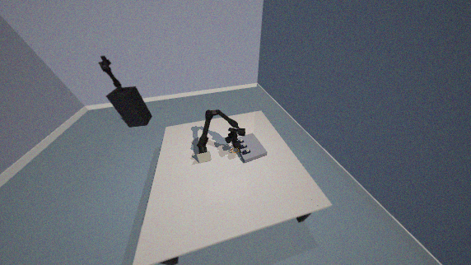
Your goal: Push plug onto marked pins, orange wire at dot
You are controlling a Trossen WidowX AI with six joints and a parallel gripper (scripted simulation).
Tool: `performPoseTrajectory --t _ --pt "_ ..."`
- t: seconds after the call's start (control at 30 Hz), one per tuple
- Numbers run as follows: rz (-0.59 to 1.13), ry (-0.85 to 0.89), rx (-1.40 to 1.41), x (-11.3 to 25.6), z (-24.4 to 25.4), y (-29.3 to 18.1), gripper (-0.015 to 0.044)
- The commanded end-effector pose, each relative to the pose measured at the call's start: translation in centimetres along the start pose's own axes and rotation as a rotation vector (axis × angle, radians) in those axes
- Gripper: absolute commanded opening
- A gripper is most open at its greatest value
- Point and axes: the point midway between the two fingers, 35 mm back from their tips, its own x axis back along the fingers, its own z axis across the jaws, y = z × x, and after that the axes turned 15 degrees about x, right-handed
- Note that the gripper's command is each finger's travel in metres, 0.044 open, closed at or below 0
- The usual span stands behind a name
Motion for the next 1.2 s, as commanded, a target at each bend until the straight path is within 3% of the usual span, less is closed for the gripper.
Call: performPoseTrajectory --t 0.0,0.17,1.17 --pt "0.005 0.006 0.004 1.9 0.2 -0.2 0.0315" --pt "0.004 0.005 0.004 5.6 0.1 0.0 0.0440" --pt "0.004 0.005 0.004 5.6 0.1 0.0 0.0440"
